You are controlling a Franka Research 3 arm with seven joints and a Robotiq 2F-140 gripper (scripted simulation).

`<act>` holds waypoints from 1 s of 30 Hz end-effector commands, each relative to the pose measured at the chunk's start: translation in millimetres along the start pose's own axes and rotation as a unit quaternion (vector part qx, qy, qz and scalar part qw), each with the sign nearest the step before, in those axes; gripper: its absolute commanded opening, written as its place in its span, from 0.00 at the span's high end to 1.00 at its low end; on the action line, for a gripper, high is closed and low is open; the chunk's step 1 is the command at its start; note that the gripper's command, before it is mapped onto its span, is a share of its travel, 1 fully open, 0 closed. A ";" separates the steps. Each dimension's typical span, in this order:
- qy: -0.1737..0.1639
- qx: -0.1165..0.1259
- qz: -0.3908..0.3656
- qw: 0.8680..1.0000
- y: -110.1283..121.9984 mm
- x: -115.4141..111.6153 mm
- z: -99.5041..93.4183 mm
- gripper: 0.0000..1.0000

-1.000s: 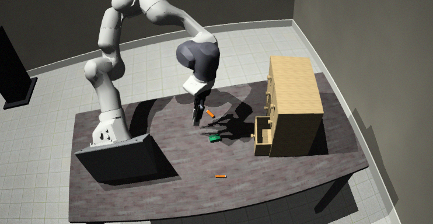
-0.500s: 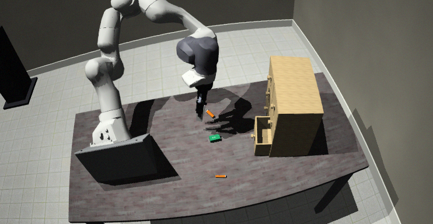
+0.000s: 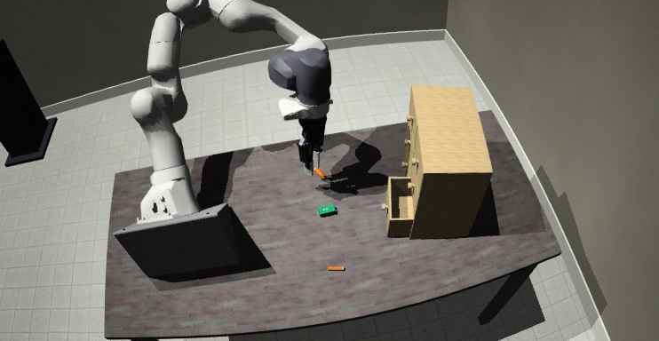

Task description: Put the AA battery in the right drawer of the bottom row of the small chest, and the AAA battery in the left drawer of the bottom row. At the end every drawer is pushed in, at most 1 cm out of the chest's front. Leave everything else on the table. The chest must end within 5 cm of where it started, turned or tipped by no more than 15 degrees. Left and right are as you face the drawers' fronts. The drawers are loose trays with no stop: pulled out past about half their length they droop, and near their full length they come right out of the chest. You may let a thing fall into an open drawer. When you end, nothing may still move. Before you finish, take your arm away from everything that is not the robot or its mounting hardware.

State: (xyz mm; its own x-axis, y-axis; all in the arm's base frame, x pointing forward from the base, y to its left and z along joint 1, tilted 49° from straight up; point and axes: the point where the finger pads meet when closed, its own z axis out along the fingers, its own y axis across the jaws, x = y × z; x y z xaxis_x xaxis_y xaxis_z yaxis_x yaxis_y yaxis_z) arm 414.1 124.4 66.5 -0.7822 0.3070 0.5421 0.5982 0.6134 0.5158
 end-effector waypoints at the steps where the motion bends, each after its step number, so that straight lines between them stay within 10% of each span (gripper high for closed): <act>1: -0.006 -0.006 0.084 0.996 4.7 -2.0 -1.0 0.80; 30: -0.020 -0.030 0.184 0.982 35.4 0.3 -6.1 0.80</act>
State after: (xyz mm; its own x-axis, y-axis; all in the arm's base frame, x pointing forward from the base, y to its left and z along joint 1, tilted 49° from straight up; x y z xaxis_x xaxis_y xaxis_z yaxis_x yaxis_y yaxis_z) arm 435.1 142.1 89.1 -0.5536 0.5076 0.6602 0.8257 0.4381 0.3555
